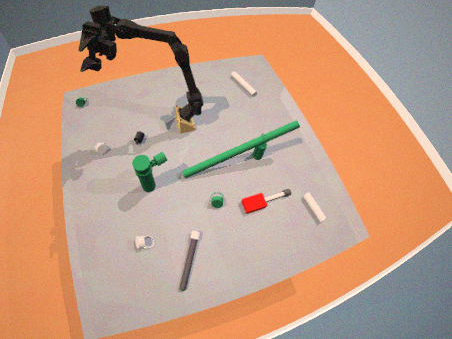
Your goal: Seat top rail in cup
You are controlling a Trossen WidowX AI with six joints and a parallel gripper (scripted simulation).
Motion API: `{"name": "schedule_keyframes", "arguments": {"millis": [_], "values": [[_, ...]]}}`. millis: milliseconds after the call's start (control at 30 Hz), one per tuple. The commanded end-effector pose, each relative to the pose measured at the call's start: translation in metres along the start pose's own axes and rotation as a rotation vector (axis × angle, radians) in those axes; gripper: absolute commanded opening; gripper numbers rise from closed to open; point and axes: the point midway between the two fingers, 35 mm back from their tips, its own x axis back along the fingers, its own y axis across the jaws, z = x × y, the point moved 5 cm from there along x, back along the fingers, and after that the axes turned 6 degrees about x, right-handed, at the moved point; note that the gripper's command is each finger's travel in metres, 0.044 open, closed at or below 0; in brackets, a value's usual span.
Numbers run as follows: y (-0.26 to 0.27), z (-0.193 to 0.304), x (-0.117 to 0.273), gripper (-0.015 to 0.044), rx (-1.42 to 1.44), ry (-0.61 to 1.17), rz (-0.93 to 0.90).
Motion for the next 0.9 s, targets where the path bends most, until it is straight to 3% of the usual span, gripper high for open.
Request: {"name": "schedule_keyframes", "arguments": {"millis": [0,133,500,867], "values": [[0.000,-0.001,-0.001,0.0426,-0.005,-0.002,-0.002],[-0.003,-0.029,-0.023,0.0440,-0.118,-0.040,-0.056],[0.007,-0.187,-0.095,0.0440,-0.656,-0.145,-0.417],[0.049,-0.360,-0.093,0.0440,-1.105,-0.046,-0.922]]}}
